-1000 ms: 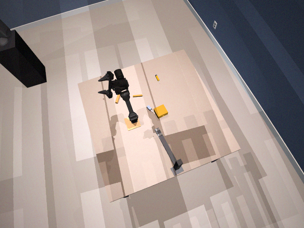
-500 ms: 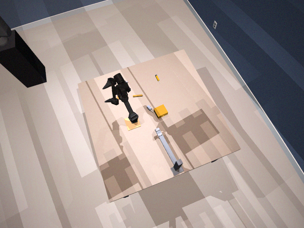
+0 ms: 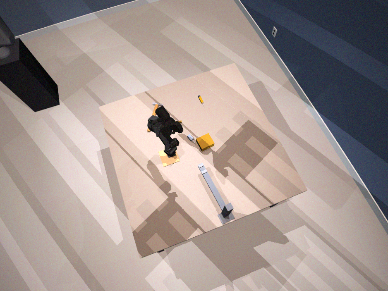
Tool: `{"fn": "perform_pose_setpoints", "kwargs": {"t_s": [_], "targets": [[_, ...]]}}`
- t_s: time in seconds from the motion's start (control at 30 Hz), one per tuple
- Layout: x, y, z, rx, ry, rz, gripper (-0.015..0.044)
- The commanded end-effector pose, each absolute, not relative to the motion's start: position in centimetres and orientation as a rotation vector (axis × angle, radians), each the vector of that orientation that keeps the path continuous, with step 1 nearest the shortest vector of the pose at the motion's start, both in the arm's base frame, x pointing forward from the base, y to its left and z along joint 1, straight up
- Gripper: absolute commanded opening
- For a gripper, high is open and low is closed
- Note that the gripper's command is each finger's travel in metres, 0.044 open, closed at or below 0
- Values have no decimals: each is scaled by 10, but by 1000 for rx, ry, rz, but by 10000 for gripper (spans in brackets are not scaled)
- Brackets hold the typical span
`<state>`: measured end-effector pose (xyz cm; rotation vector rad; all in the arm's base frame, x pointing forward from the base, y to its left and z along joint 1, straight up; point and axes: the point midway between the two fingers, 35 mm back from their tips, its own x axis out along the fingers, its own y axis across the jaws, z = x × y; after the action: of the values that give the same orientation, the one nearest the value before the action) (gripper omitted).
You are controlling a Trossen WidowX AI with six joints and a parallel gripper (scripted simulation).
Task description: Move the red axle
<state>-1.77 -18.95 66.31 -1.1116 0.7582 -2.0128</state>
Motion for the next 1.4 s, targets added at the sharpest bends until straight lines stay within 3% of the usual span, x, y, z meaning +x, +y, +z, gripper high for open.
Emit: {"fn": "perform_pose_setpoints", "kwargs": {"t_s": [0.0, 0.37, 0.73, 1.03, 1.37], "targets": [[36, -226, 632, -1054, 622, -1791, 440], [188, -240, 524, -667, 352, -1191, 440], [294, -169, 391, -101, 405, -732, 440], [318, -79, 284, 350, 642, -535, 440], [274, 20, 183, 758, 1032, -583, 440]]}}
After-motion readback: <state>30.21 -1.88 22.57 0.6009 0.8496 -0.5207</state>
